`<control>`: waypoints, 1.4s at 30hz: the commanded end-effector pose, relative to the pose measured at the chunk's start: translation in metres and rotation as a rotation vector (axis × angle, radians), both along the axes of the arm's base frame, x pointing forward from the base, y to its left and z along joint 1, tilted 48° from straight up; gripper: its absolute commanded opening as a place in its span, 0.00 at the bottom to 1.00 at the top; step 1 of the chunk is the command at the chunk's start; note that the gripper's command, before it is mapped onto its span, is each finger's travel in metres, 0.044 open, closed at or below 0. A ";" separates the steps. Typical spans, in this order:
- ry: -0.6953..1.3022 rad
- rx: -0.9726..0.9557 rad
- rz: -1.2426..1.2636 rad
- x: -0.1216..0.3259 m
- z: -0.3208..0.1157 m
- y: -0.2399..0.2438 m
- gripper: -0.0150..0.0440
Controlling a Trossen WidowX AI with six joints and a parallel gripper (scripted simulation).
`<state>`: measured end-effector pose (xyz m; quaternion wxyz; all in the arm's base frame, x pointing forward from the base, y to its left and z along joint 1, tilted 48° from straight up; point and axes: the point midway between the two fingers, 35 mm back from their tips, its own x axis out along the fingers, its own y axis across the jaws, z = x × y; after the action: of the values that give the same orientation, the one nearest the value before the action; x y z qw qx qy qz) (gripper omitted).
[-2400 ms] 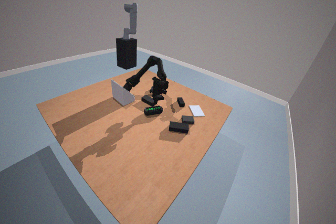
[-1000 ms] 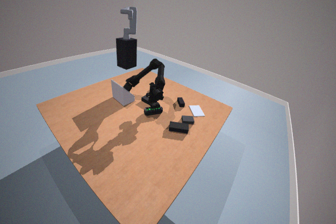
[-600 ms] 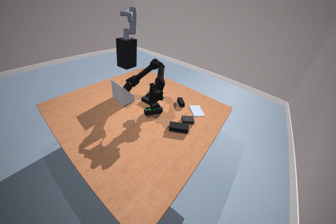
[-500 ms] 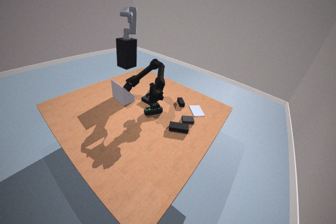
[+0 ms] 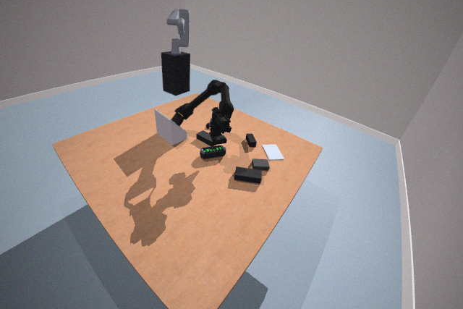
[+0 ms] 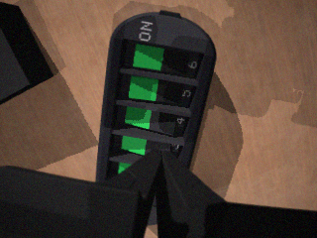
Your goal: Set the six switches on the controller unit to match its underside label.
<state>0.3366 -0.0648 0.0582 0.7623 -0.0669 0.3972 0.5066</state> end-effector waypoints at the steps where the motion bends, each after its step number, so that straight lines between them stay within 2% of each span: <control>1: 0.009 0.007 0.001 0.005 0.001 0.002 0.25; 42: 0.008 0.008 0.000 0.013 -0.029 0.033 0.25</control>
<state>0.3492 -0.0329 0.0300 0.7610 -0.0635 0.3986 0.5079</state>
